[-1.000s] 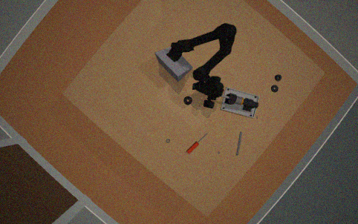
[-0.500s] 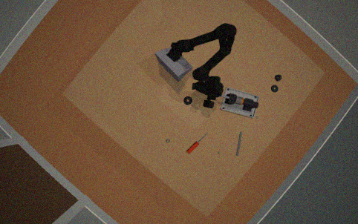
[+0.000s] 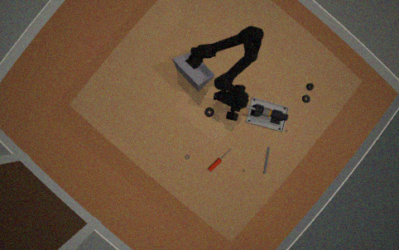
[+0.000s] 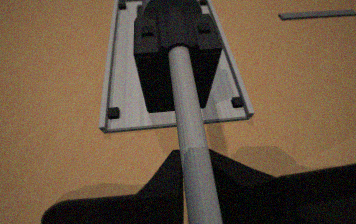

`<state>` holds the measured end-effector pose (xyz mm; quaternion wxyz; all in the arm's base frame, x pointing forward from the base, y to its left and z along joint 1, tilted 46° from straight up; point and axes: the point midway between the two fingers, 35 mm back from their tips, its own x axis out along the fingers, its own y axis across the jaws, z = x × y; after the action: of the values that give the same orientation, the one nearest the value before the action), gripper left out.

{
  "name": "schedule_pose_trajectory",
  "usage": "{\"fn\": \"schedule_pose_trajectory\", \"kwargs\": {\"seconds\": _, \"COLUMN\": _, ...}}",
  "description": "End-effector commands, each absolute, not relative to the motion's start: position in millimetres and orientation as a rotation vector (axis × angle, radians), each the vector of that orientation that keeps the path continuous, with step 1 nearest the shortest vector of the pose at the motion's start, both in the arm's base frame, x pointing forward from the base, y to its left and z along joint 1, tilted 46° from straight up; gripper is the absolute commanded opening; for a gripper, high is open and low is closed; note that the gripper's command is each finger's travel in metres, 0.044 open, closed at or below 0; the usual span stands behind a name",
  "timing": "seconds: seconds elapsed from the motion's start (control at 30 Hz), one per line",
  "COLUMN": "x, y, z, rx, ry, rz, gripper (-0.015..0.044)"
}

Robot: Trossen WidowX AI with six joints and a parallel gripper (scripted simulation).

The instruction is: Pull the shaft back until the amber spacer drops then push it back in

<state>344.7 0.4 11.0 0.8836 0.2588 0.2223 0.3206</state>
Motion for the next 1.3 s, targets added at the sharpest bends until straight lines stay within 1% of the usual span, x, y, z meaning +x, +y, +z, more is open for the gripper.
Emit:
{"fn": "schedule_pose_trajectory", "kwargs": {"seconds": 0.0, "x": 343.5, "y": -0.1, "z": 10.8, "rx": 0.535, "ry": 0.460, "rz": 0.670, "gripper": 0.0000}}
{"fn": "schedule_pose_trajectory", "kwargs": {"seconds": 1.27, "x": 339.4, "y": -1.4, "z": 9.0, "rx": 0.535, "ry": 0.460, "rz": 0.670, "gripper": 0.0000}}
